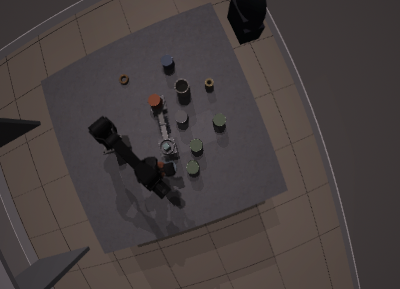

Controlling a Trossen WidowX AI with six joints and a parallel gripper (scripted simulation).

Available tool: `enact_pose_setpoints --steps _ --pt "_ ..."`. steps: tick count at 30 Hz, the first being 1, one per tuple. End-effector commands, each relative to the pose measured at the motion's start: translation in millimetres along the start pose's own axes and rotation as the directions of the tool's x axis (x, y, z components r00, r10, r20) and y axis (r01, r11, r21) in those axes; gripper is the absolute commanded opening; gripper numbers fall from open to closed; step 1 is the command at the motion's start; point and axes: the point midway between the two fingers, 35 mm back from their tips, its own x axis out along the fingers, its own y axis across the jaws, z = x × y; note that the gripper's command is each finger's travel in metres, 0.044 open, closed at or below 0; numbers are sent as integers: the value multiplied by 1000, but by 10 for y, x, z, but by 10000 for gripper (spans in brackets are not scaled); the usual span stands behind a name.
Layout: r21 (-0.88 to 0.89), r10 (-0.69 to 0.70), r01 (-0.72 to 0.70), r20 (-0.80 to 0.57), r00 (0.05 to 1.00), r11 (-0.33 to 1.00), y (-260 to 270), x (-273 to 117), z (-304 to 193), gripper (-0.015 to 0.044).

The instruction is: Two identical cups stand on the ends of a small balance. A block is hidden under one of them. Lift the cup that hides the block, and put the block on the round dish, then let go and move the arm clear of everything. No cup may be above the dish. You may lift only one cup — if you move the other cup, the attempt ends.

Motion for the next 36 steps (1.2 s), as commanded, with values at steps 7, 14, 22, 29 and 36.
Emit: enact_pose_setpoints --steps 7,14,22,29,36 --pt "-17 6 -6 6 1000 1000 828 587 -698 0" --pt "-18 6 -6 6 1000 1000 827 622 -699 0" --pt "-18 6 -6 7 1000 1000 828 983 -691 0" --pt "-18 6 -6 7 1000 1000 827 1008 -691 0" --pt "-18 5 -5 8 1000 1000 826 1120 -689 0"
